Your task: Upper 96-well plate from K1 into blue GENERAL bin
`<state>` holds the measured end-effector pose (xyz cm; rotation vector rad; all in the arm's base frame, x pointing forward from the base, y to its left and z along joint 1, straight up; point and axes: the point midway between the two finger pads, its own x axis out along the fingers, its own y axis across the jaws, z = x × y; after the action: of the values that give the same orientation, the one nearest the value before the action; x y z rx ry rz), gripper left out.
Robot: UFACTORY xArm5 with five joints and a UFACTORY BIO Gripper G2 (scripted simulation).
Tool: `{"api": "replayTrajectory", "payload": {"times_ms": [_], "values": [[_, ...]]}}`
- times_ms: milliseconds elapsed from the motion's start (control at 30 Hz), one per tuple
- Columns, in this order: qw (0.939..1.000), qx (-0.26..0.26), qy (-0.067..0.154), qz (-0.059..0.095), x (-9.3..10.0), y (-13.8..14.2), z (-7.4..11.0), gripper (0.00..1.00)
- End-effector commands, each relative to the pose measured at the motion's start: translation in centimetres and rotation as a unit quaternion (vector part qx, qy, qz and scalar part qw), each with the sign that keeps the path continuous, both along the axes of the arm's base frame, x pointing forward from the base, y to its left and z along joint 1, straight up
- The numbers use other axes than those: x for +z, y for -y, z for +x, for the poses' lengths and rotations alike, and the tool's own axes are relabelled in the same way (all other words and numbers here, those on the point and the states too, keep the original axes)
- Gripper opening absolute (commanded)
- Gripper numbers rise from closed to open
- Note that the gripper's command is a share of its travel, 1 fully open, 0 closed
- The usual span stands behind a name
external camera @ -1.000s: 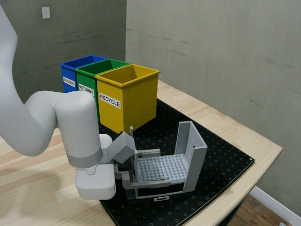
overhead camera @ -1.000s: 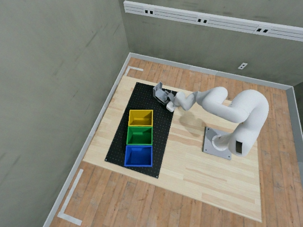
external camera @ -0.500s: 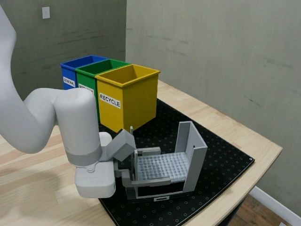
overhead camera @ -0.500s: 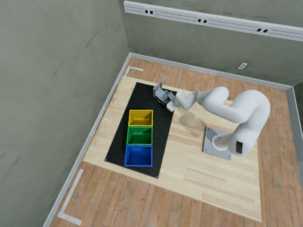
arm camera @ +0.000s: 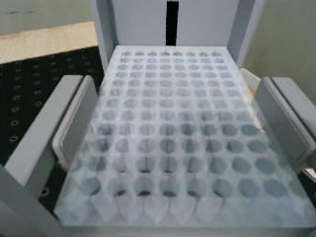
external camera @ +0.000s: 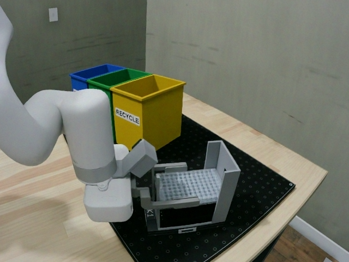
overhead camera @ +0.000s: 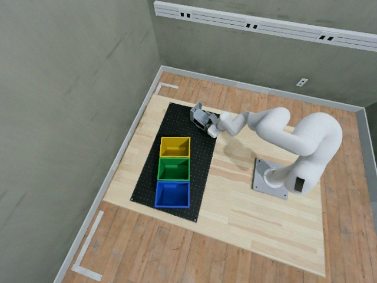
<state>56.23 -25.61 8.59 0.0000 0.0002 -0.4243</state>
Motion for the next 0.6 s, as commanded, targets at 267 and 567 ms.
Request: {"api": "replayTrajectory", "payload": {"times_ms": [267, 567], "values": [[1.0, 0.0, 0.0, -0.002, 2.2, 0.0, 0.1, 0.0], [1.0, 0.0, 0.0, -0.002, 3.3, 0.0, 0.1, 0.0]]}}
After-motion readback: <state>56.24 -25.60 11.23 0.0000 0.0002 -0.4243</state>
